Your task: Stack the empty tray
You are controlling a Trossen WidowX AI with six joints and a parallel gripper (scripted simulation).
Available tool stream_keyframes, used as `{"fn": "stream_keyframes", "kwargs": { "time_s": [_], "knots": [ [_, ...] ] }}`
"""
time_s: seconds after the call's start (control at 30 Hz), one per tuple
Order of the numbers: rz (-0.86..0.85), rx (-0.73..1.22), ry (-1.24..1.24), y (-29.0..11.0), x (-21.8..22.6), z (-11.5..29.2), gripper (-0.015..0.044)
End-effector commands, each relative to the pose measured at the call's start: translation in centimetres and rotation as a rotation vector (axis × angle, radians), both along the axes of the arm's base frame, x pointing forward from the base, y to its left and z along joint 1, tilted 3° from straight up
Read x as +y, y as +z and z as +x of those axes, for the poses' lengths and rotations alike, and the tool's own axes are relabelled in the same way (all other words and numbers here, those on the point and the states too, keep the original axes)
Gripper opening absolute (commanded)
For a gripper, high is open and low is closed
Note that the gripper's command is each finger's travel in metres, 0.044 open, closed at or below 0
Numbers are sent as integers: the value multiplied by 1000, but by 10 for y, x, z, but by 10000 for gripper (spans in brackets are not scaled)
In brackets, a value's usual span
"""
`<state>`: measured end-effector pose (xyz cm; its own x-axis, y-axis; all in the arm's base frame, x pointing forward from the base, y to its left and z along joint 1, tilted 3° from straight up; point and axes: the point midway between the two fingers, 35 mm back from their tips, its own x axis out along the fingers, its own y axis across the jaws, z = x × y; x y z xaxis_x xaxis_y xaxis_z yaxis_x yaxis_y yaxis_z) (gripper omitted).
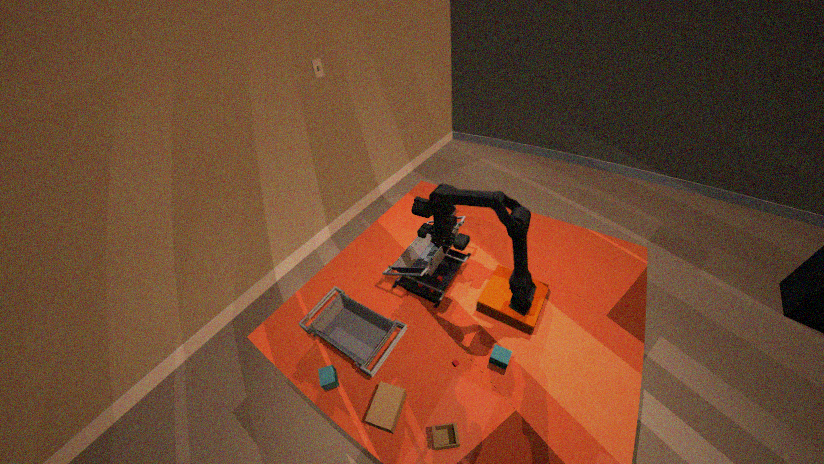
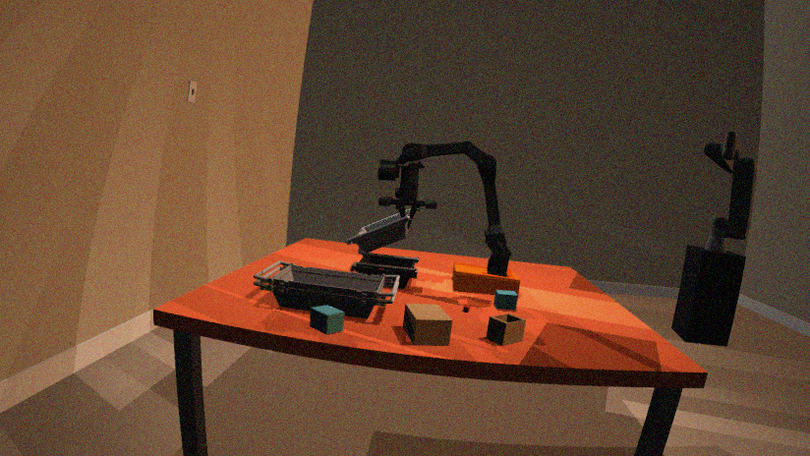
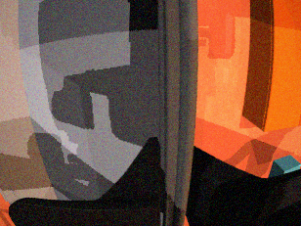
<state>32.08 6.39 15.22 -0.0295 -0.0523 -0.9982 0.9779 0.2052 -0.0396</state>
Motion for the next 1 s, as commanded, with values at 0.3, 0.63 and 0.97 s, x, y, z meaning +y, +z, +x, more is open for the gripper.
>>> {"fn": "stream_keyframes", "kwargs": {
  "time_s": [0.3,0.63,0.97],
  "knots": [
    [6,-31,2,1,1,4,0],
    [6,-31,2,-13,0,3,0],
    [6,-31,2,-26,-1,1,0]
  ]
}}
